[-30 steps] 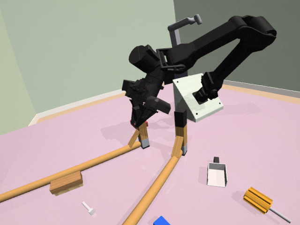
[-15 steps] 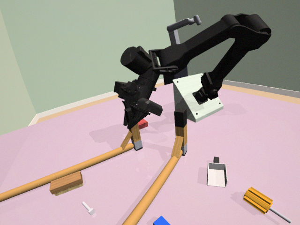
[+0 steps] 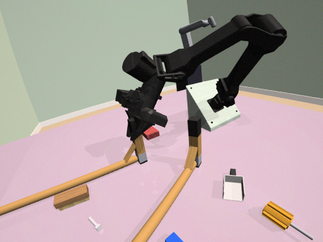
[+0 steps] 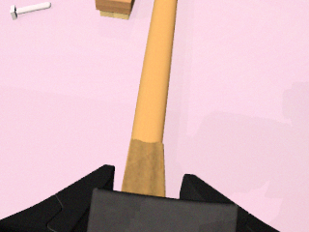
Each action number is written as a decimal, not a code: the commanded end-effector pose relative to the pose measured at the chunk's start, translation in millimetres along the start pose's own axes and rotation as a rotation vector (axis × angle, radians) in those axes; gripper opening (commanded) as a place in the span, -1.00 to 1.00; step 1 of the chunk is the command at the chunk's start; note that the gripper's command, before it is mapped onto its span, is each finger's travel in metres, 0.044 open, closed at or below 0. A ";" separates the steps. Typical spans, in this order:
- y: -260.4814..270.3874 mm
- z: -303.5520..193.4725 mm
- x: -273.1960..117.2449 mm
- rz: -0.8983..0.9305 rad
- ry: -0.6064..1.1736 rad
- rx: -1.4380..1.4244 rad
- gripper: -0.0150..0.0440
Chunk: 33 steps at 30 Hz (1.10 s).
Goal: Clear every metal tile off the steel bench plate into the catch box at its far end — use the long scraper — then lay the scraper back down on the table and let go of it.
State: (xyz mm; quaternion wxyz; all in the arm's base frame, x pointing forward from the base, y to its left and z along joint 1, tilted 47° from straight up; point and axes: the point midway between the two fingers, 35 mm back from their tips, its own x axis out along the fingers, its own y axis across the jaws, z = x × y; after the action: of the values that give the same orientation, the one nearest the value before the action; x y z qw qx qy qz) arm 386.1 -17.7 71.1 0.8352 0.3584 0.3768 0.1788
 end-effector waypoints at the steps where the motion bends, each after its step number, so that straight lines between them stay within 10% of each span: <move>1: 0.9 9.8 5.1 -0.002 -0.007 -0.003 -0.49; 33: 1.8 52.1 34.4 -0.001 -0.010 -0.005 -0.49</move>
State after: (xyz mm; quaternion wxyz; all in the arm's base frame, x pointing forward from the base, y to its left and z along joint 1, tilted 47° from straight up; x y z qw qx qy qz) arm 439.9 -18.9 78.0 0.8364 0.3576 0.3742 0.1805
